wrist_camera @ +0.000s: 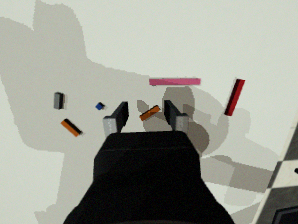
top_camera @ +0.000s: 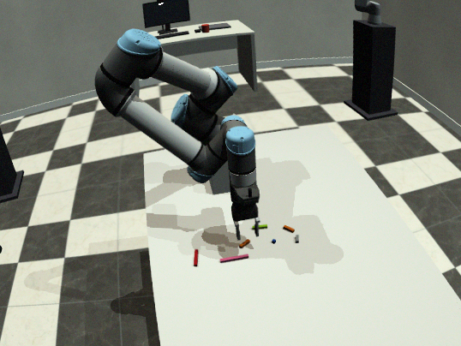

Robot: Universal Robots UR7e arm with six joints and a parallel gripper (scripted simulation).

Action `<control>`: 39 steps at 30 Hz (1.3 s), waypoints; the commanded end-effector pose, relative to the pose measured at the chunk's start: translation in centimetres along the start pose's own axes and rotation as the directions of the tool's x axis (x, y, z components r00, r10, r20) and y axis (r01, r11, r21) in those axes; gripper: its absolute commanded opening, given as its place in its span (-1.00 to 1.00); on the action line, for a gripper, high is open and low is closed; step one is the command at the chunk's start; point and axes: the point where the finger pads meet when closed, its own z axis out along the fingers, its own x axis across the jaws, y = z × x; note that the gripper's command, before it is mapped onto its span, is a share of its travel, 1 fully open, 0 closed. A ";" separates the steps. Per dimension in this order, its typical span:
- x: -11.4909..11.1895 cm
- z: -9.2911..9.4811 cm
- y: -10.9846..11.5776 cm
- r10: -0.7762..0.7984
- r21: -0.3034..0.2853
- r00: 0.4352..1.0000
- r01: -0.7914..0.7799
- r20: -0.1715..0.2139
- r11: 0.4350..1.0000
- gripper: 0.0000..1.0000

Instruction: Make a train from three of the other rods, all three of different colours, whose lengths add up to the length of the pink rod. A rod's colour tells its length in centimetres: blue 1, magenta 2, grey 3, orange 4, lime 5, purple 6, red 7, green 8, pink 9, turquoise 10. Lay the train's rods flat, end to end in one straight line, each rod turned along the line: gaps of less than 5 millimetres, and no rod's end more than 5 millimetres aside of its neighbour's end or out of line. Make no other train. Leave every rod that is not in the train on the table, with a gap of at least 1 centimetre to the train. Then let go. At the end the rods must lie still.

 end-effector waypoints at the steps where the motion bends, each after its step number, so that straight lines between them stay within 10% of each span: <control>1: 0.0 0.0 0.0 0.000 0.001 1.000 0.000 0.000 1.000 1.00; 27: 1.2 0.0 -0.4 0.185 0.001 0.983 -0.185 0.001 0.983 1.00; 39: 3.7 0.0 -0.9 0.547 -0.001 0.837 -0.547 0.003 0.837 1.00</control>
